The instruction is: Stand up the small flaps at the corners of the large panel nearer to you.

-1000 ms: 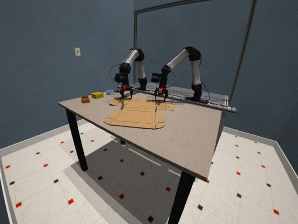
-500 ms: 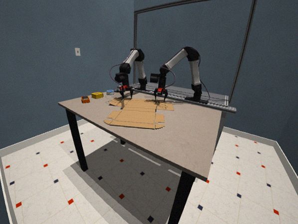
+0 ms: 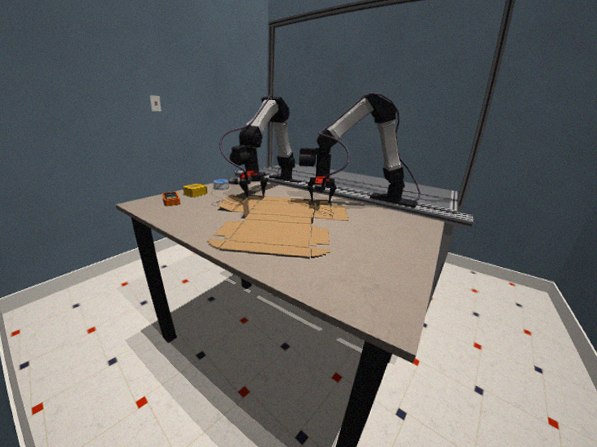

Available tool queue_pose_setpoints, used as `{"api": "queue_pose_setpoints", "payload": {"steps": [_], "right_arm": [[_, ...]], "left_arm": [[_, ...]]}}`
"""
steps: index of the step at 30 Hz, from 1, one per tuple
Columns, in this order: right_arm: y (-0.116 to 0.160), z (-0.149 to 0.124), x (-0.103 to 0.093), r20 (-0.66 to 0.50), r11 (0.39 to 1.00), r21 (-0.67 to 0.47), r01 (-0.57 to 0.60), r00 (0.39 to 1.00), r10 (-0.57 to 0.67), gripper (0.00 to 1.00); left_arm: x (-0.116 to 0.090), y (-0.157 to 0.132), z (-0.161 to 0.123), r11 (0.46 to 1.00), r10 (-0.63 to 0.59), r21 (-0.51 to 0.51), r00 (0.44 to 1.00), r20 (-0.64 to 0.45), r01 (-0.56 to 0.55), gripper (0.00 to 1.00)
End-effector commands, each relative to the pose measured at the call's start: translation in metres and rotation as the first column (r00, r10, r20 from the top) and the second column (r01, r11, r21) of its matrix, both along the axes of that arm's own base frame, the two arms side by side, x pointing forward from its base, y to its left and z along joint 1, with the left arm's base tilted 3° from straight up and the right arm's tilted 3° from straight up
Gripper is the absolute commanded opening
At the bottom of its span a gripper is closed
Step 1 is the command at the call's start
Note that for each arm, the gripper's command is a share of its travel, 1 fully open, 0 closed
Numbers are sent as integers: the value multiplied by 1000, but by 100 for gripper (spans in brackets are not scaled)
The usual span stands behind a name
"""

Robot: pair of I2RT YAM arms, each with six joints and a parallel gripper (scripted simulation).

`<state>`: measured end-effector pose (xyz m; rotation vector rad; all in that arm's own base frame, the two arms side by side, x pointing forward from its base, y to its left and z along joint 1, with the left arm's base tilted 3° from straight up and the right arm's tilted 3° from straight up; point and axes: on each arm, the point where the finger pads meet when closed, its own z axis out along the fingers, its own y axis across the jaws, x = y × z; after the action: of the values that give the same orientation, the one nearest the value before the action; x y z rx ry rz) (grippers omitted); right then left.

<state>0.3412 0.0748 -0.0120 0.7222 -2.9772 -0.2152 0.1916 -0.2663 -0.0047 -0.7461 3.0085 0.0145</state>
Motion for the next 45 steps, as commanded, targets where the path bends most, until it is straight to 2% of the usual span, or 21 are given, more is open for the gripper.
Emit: {"api": "queue_pose_setpoints", "payload": {"steps": [1,5,17,19,20,22,23,26,45], "right_arm": [[2,2,12,42,1000,2,10,999,-10,76],[2,1,11,37,1000,2,9,999,-9,76],[1,-3,8,26,1000,0,12,1000,-12,76],[1,-3,7,24,1000,0,12,1000,-12,76],[3,-2,4,24,1000,0,6,1000,-6,76],[6,8,10,58,1000,7,6,998,-6,76],[7,2,4,37,1000,9,6,999,-7,76],[9,-1,3,30,1000,12,7,1000,-7,76],[15,6,2,47,1000,14,7,999,-8,76]], "left_arm": [[0,-7,18,1000,-9,-24,1000,22,10,76],[-2,-3,2,1000,-4,28,1000,-8,5,76],[-3,-3,-2,995,1,104,999,-52,4,76],[-10,7,-8,991,1,133,997,-72,8,76],[-10,8,-8,991,1,134,997,-73,8,76],[-10,8,-8,991,1,134,997,-73,8,76],[-10,8,-8,991,1,134,997,-73,8,76],[-10,8,-8,991,1,134,997,-73,8,76],[-10,8,-8,991,1,134,997,-73,8,76]]}}
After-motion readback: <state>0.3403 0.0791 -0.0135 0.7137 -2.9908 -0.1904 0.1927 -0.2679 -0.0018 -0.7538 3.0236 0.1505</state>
